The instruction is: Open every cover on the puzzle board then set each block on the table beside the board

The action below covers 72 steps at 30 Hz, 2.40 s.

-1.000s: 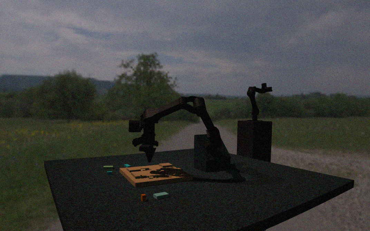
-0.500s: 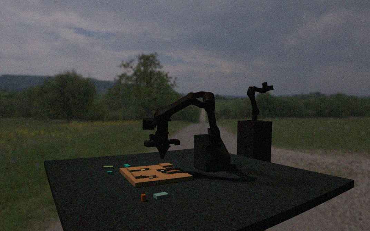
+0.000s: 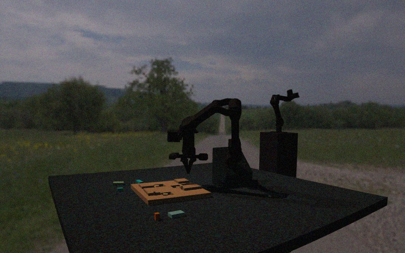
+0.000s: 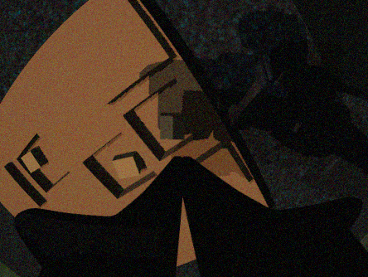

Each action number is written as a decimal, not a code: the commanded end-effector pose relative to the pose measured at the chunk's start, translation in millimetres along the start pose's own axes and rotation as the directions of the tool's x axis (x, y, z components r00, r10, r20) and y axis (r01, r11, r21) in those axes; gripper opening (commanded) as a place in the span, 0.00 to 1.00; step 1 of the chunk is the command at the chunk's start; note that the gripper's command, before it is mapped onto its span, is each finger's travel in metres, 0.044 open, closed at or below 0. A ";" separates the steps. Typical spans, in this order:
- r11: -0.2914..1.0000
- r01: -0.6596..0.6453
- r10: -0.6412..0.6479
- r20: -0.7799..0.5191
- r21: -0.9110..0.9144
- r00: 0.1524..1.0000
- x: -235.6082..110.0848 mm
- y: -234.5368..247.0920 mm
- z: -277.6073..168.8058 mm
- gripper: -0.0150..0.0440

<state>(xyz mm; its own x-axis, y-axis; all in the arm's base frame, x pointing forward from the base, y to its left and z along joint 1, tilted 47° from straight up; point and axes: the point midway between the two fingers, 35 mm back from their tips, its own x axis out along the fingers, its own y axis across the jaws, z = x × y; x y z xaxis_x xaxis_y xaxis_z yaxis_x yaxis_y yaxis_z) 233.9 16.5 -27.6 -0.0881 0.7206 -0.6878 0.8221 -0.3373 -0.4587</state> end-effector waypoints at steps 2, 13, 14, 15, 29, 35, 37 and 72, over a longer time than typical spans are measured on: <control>1.000 -0.007 0.007 0.002 0.011 1.000 5.6 0.6 0.1 0.25; 1.000 -0.005 0.005 0.000 0.010 1.000 48.7 1.6 -1.4 0.25; 1.000 -0.005 0.005 0.000 0.010 1.000 48.8 1.6 -1.4 0.25; 1.000 -0.005 0.005 0.000 0.010 1.000 49.1 1.7 -1.4 0.25; 1.000 -0.004 0.004 -0.001 0.010 1.000 59.9 1.6 -1.8 0.25; 1.000 -0.004 0.004 -0.001 0.010 1.000 61.9 4.5 1.3 0.25; 1.000 -0.005 0.005 -0.001 0.010 1.000 62.9 6.3 3.6 0.25; 0.977 -0.005 0.006 0.002 -0.212 1.000 17.1 8.2 3.7 0.50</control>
<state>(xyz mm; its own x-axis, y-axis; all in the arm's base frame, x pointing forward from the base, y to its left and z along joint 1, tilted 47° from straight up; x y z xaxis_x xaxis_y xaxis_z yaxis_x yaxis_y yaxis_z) 232.9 33.8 -54.4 -0.0952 0.7218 -0.6855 0.9348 -0.1718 -0.3107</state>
